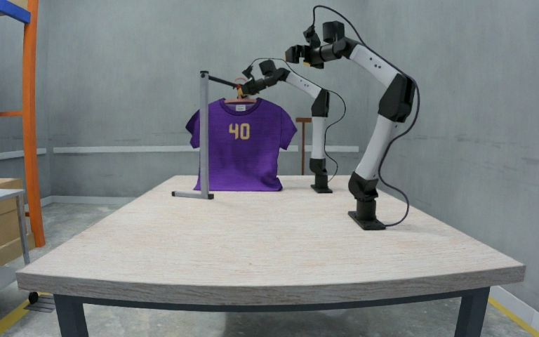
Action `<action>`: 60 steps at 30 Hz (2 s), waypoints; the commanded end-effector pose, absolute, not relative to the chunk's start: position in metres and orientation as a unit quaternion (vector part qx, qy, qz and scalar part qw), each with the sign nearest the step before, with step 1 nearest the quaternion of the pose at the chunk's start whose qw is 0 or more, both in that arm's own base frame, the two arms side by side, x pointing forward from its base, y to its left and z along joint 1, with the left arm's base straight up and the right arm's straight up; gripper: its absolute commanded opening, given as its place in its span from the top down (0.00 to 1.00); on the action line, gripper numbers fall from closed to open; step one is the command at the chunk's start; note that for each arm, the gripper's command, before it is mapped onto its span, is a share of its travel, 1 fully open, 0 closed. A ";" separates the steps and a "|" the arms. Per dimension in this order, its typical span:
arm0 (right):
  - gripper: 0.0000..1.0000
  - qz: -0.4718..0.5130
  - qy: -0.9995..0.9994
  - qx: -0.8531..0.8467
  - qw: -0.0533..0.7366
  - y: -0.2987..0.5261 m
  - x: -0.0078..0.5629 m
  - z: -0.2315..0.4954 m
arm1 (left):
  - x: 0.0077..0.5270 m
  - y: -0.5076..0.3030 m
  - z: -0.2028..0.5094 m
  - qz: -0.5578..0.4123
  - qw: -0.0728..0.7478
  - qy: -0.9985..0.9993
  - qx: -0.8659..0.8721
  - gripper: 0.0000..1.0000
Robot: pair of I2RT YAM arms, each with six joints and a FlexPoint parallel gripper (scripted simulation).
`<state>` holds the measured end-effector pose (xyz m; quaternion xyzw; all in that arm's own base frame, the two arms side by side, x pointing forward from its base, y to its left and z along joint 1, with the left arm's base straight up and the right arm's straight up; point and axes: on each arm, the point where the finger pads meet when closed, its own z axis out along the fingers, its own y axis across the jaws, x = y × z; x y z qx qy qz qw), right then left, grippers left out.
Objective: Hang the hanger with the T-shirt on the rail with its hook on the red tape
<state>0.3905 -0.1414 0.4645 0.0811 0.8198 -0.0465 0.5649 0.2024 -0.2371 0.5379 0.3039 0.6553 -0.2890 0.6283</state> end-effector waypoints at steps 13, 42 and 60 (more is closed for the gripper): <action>1.00 -0.062 0.802 0.069 0.590 -0.144 0.404 0.480 | 0.200 -0.235 0.546 -0.294 0.635 0.649 0.300 0.00; 1.00 -0.120 0.767 0.135 0.616 -0.152 0.397 0.488 | 0.200 -0.235 0.546 -0.294 0.635 0.649 0.300 0.00; 1.00 -0.112 0.777 0.132 0.606 -0.141 0.397 0.472 | 0.200 -0.235 0.546 -0.294 0.635 0.649 0.300 0.00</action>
